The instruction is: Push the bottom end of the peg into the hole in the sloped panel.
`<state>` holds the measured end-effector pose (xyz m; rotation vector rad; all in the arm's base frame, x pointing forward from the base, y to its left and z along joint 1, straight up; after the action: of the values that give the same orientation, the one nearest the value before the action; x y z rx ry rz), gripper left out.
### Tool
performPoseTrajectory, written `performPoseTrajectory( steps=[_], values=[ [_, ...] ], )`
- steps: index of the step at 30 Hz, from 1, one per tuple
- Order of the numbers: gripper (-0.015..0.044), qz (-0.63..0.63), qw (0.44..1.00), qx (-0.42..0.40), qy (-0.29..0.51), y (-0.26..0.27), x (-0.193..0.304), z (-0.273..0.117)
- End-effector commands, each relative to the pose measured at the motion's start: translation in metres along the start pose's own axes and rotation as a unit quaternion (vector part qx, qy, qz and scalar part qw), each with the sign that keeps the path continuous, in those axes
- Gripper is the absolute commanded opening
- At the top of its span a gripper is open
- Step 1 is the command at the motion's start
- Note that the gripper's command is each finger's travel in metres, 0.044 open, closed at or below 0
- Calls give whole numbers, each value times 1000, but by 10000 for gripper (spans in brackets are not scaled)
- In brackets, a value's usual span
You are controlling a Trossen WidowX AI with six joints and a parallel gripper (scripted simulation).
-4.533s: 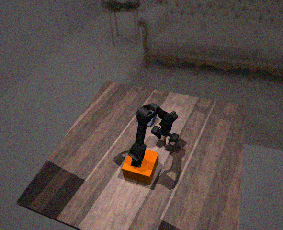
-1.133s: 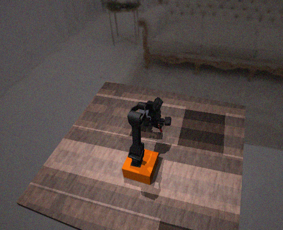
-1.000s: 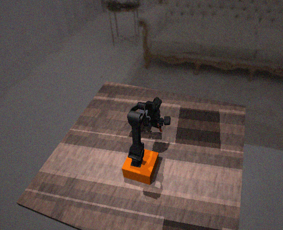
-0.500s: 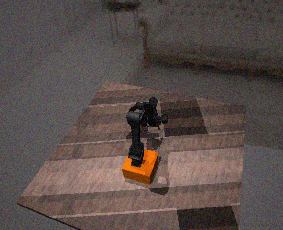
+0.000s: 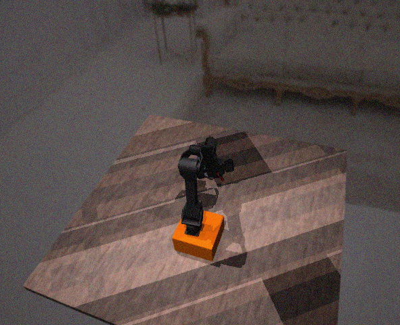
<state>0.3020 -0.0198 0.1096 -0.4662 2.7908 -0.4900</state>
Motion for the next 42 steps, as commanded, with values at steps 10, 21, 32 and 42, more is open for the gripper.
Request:
performPoseTrajectory(
  steps=[10, 21, 32, 42],
  values=[
    [0, -32, 999, 20, -21, 15, -6, -2],
    [0, -56, 997, 35, -42, 28, -12, -5],
    [0, -78, 994, 50, -63, 40, -17, -9],
    [0, -97, 990, 63, -82, 52, -20, -13]
  ],
)
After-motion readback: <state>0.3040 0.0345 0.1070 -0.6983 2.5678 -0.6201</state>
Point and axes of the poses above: the point midway between the two fingers, 35 mm back from their tips, its own z axis out along the fingers, its own y axis across the jaws, x = y × z, the point moved 7 cm from there along -z, back along the fingers, and after that the axes turned 5 degrees about -z, right-handed, at the moved point
